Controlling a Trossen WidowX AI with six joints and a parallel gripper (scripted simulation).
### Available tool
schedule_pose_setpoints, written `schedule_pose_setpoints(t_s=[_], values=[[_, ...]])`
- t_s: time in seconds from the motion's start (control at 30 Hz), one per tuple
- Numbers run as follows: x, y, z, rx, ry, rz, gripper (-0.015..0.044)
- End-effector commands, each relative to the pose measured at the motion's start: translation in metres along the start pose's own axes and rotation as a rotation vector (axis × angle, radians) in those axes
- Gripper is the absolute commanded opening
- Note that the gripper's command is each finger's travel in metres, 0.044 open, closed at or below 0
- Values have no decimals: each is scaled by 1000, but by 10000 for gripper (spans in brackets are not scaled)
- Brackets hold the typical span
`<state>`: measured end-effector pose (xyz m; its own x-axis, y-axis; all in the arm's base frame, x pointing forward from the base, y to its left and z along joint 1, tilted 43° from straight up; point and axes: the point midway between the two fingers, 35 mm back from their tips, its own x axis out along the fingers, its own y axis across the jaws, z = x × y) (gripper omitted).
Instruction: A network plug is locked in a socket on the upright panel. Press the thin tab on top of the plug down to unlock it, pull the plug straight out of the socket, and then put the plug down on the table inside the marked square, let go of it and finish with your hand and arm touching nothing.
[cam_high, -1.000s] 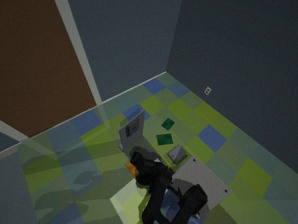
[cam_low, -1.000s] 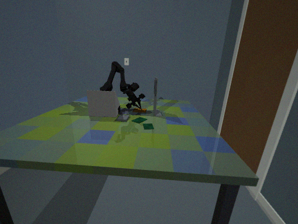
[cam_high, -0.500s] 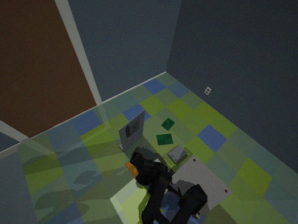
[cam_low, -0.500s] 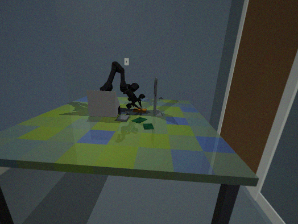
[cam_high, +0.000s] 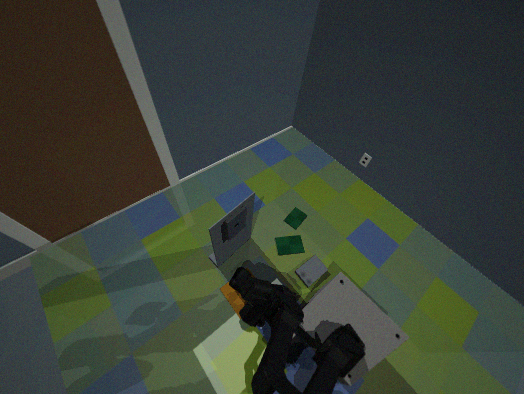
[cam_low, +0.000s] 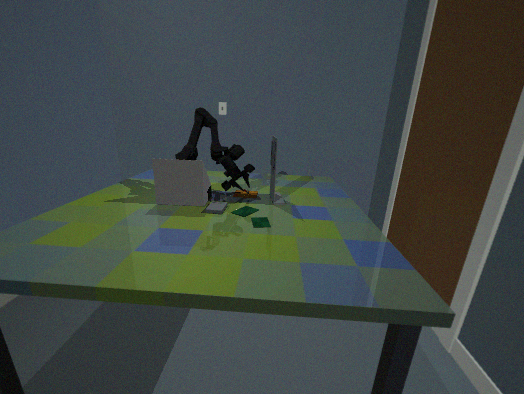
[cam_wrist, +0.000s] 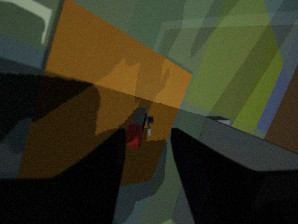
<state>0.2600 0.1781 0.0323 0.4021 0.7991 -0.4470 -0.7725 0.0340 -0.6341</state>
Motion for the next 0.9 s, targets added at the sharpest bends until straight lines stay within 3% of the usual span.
schedule_pose_setpoints(t_s=[0.0,0.87], values=[[-4,1,0,-1,-2,3,156],[-25,-5,-4,-2,4,9,156]])
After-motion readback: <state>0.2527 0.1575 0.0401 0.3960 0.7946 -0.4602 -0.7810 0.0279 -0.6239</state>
